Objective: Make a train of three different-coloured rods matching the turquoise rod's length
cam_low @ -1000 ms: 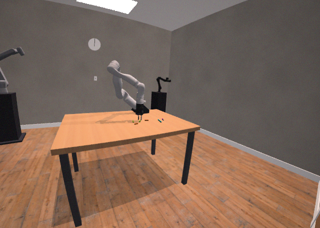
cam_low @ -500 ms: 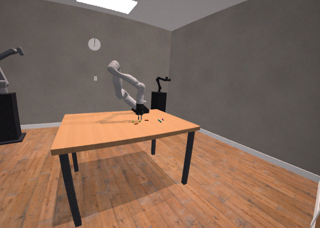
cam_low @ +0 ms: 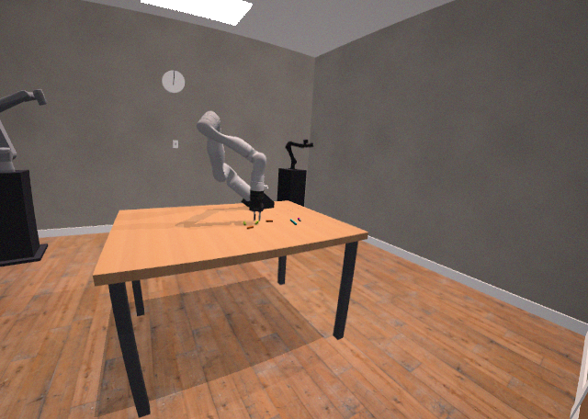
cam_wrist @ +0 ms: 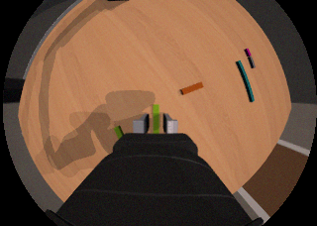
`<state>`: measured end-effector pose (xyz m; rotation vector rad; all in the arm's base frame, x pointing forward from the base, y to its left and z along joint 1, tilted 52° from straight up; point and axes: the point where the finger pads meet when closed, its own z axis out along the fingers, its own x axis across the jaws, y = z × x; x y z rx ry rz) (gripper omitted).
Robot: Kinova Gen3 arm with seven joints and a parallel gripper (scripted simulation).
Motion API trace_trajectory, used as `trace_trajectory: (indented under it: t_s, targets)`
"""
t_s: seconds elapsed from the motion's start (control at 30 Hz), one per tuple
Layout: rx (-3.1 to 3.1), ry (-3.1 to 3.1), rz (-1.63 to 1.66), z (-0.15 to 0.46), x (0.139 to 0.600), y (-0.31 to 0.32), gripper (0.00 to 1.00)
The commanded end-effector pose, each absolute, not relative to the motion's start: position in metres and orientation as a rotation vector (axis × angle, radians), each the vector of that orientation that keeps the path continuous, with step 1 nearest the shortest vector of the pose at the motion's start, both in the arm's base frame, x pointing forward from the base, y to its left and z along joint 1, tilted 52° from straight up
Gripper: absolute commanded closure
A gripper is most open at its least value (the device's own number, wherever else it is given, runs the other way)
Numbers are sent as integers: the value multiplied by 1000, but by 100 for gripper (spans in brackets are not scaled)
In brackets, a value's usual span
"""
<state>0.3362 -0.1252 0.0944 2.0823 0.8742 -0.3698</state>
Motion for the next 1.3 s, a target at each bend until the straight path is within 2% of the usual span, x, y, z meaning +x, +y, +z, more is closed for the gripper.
trace_trajectory:
  t_s: [0.0, 1.27]
  targets:
    - [2082, 875, -368, 94, 337, -125, 46]
    - [2082, 875, -368, 91, 337, -130, 46]
